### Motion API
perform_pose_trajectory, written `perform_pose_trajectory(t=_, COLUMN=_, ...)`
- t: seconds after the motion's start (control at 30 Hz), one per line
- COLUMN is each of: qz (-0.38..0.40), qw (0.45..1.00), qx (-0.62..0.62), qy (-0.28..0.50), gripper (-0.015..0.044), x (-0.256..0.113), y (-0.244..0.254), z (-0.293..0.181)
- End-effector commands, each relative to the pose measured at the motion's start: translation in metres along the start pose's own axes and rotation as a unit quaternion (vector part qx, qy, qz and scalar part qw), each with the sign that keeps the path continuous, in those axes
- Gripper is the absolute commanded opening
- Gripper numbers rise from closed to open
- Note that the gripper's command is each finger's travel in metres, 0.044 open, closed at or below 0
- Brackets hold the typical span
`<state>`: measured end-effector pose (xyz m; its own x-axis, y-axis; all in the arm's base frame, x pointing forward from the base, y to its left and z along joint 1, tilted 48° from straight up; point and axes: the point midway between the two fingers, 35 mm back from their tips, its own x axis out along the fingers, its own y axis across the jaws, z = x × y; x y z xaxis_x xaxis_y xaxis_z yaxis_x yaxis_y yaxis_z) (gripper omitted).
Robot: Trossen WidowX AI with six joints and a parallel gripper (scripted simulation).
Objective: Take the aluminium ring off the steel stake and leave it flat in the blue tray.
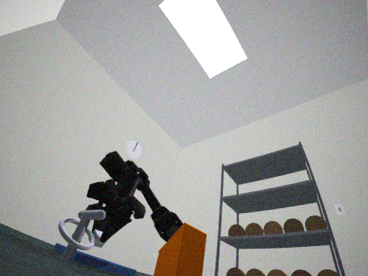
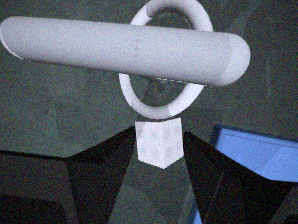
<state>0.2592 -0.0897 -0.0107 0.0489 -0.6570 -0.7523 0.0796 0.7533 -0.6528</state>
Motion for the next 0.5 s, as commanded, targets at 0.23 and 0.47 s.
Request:
perform_pose_trajectory(t=0.23, qz=0.006, qw=1.000, qx=0.007, qy=0.027, gripper=0.0000, x=-0.009, y=-0.006, z=0.000)
perform_pose_trajectory(t=0.47, qz=0.019, qw=0.999, qx=0.010, qy=0.032, gripper=0.0000, x=-0.014, y=-0.011, z=0.000)
